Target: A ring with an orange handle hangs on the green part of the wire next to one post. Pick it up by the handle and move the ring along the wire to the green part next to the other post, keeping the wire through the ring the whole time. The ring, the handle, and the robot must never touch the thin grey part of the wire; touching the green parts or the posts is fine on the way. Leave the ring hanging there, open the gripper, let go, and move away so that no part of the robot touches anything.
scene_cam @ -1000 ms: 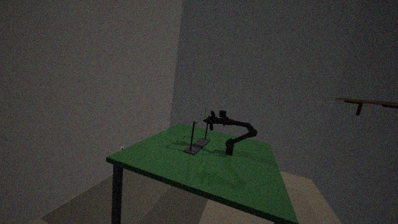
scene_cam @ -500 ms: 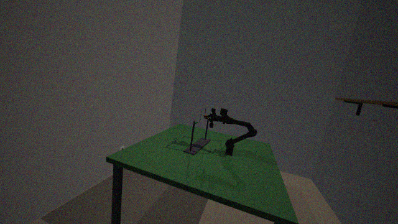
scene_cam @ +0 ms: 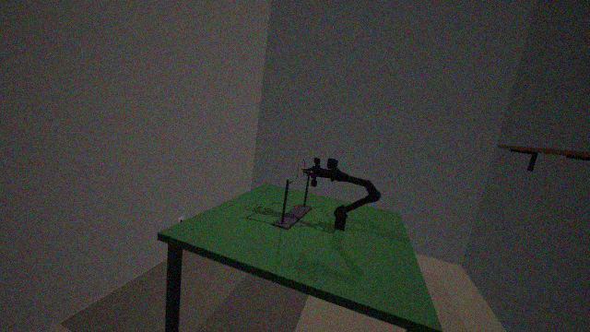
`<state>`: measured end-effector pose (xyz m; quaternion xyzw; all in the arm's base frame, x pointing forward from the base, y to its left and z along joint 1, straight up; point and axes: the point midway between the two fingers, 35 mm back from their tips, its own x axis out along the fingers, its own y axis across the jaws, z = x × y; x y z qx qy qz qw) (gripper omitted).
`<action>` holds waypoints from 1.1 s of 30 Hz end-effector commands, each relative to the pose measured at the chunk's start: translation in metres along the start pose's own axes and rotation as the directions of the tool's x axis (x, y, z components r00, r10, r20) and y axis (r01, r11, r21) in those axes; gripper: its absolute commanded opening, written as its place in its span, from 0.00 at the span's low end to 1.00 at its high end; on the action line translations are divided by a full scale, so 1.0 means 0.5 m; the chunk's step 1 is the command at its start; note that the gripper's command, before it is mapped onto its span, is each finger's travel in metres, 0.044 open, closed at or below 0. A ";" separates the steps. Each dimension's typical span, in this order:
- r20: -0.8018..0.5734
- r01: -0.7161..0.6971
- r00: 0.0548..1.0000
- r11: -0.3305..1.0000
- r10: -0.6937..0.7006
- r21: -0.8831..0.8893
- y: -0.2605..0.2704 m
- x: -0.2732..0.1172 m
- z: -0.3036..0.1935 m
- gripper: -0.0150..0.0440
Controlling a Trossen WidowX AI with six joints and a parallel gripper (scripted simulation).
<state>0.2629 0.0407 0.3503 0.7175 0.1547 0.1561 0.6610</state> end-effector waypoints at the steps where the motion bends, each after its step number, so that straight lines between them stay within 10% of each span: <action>1: -0.004 0.009 1.000 1.000 -0.009 -0.026 0.007 -0.001 -0.002 0.00; 33: 0.064 0.244 0.969 0.885 -0.238 -0.396 -0.028 -0.004 0.007 0.00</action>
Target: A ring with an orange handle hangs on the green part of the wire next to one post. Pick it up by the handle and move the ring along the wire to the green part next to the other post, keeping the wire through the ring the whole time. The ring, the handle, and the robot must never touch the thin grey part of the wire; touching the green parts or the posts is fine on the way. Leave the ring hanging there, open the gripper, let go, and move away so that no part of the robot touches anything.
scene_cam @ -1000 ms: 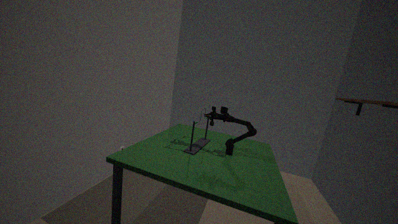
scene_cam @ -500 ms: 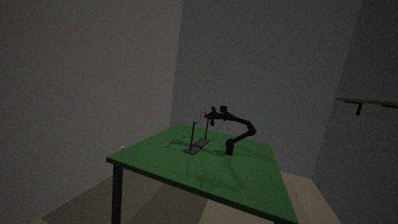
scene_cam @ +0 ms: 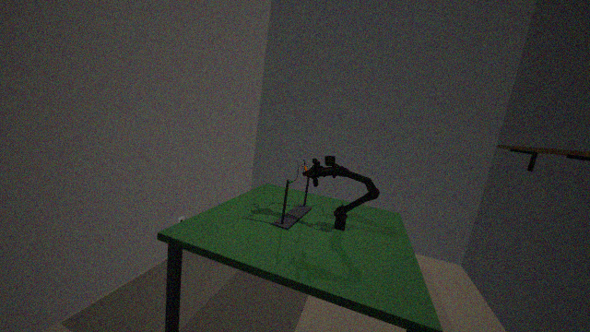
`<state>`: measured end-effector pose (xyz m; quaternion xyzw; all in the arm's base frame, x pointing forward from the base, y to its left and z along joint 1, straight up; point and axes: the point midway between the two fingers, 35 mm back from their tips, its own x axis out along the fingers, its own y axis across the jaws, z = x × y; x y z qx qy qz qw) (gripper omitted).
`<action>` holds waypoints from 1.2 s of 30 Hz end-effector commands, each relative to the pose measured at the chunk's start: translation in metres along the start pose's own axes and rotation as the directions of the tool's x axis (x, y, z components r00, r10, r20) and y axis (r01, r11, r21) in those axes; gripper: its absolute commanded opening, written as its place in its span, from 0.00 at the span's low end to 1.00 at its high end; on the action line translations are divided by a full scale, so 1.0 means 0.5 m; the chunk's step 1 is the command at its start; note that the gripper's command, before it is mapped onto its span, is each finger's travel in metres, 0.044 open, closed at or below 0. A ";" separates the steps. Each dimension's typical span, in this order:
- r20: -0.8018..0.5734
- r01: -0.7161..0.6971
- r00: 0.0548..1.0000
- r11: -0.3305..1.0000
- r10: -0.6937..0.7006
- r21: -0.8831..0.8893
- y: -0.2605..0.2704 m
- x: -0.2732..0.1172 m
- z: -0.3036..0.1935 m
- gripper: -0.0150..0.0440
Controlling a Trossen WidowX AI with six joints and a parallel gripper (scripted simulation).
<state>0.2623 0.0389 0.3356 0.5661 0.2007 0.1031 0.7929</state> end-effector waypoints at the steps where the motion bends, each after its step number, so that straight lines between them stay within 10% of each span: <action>1: 0.008 0.035 0.999 0.997 -0.034 -0.065 -0.002 -0.001 0.002 0.00; 36: 0.135 0.336 0.940 0.791 -0.312 -0.512 -0.053 -0.007 0.018 0.00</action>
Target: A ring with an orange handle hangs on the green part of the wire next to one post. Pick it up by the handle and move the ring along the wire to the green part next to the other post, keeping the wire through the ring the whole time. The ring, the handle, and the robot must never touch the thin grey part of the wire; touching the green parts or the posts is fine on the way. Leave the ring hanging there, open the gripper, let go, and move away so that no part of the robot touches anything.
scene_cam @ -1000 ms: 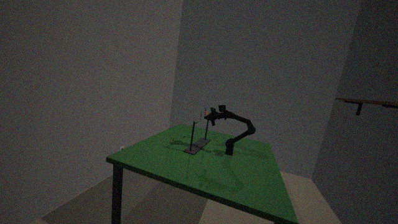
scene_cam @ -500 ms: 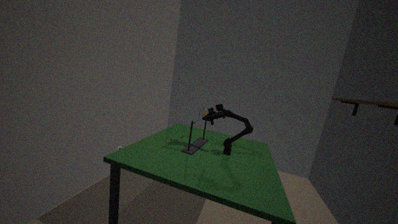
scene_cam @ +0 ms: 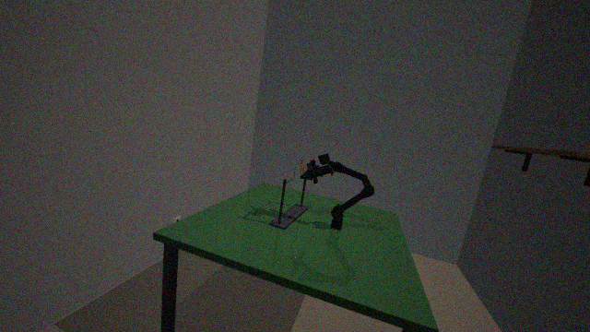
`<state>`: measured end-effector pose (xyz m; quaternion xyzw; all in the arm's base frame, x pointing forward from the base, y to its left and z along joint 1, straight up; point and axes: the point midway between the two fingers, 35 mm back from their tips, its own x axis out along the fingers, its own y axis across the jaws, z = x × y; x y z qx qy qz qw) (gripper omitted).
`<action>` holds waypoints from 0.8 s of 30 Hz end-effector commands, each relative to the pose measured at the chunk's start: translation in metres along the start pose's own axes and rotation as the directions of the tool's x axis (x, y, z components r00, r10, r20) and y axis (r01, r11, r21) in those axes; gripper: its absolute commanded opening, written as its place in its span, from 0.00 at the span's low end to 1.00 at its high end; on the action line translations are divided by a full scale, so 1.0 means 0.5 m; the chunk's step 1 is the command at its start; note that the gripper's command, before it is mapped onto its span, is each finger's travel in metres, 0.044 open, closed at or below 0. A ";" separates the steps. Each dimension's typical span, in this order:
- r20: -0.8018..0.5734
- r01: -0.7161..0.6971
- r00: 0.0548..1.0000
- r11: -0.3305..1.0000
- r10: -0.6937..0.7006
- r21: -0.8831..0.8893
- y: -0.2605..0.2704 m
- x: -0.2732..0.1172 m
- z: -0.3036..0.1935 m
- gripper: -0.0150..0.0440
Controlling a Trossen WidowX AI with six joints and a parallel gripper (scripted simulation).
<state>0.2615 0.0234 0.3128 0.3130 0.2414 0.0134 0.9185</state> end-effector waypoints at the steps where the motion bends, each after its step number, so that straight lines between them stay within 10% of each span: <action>1: 0.012 0.039 0.999 0.997 -0.038 -0.066 -0.004 -0.002 0.004 0.00; 24: 0.090 0.247 0.969 0.895 -0.230 -0.371 -0.039 -0.004 0.012 0.00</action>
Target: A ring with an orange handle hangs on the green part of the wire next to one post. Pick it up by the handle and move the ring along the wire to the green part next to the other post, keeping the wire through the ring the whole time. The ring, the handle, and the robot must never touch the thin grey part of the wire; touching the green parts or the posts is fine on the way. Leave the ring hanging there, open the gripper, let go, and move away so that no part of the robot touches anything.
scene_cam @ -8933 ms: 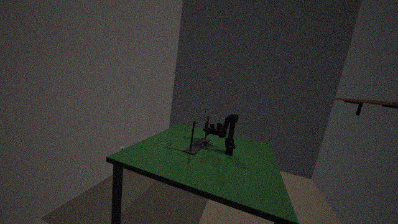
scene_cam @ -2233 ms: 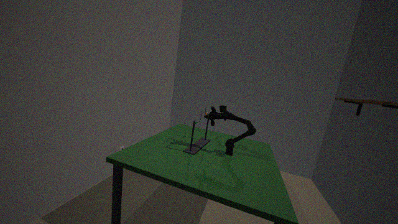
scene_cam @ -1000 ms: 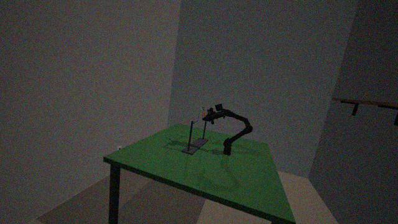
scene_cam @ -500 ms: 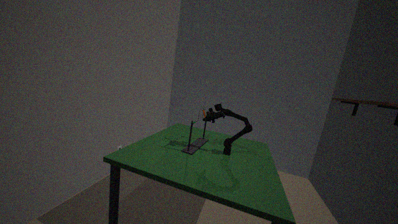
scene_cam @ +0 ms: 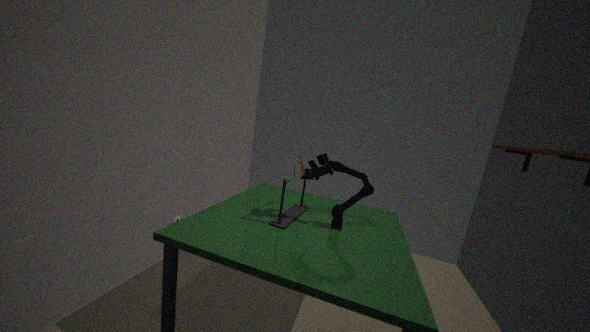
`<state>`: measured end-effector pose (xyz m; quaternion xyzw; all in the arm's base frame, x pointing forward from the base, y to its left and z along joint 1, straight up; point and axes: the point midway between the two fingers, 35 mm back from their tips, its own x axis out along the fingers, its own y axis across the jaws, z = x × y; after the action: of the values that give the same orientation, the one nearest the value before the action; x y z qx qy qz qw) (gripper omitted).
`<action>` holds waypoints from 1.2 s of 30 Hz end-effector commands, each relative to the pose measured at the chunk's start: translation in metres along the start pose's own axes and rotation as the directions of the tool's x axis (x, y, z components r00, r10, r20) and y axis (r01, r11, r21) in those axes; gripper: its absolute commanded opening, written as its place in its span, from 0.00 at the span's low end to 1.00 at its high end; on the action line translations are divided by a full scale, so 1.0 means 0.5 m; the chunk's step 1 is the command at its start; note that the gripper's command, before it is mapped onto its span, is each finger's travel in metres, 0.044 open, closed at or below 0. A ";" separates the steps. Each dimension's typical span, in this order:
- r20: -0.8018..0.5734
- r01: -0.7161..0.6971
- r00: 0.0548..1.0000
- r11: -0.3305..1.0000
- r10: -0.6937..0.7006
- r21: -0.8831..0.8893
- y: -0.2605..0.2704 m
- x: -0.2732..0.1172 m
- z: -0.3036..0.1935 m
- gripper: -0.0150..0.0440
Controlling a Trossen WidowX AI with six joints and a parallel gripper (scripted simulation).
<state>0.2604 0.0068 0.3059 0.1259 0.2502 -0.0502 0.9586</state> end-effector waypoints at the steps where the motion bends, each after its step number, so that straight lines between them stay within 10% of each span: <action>1: 0.009 0.042 0.999 0.997 -0.041 -0.064 -0.007 0.000 0.001 0.00; 36: 0.156 0.337 0.941 0.792 -0.301 -0.509 -0.060 -0.004 0.017 0.00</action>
<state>0.2582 -0.0213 0.3110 -0.1590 0.2369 -0.1371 0.9486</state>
